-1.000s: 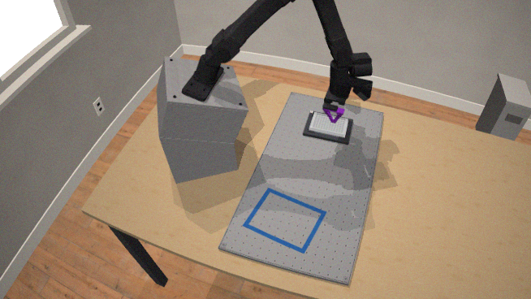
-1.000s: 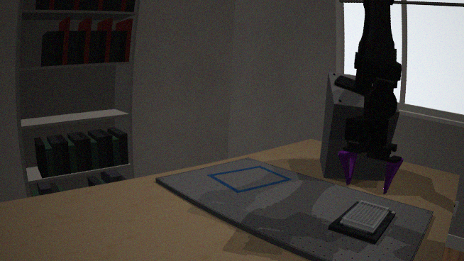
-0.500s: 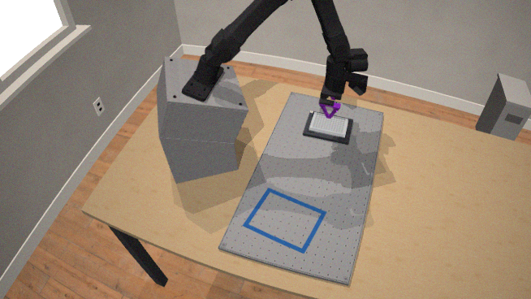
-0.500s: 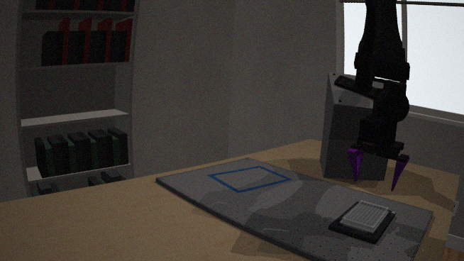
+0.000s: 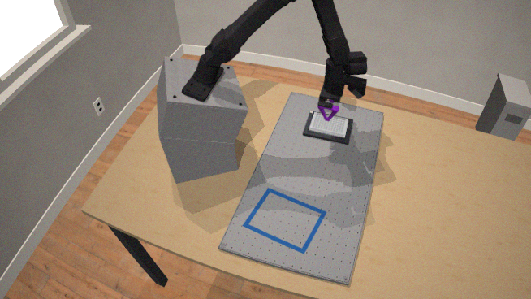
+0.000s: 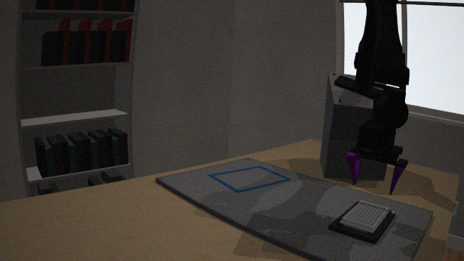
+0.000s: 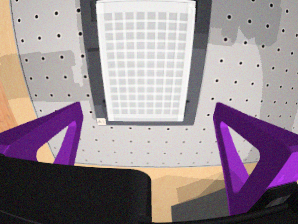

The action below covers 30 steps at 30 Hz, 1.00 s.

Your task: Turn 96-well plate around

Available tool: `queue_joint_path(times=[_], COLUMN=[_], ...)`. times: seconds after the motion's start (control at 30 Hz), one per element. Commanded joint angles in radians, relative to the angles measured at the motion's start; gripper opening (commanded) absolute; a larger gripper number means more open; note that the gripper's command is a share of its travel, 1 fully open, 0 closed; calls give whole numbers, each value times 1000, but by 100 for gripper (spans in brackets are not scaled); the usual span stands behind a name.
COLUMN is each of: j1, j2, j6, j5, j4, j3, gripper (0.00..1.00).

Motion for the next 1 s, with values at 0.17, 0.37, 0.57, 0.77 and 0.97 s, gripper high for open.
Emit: queue_joint_path(times=[0.17, 0.37, 0.57, 0.77, 0.97], j1=[1, 2, 3, 4, 5], j2=[17, 50, 84, 106, 140], j6=[4, 5, 6, 7, 8], j5=[2, 2, 3, 3, 4], j4=[36, 62, 86, 102, 125], j3=[8, 16, 25, 31, 43], gripper=[100, 100, 100, 100, 100])
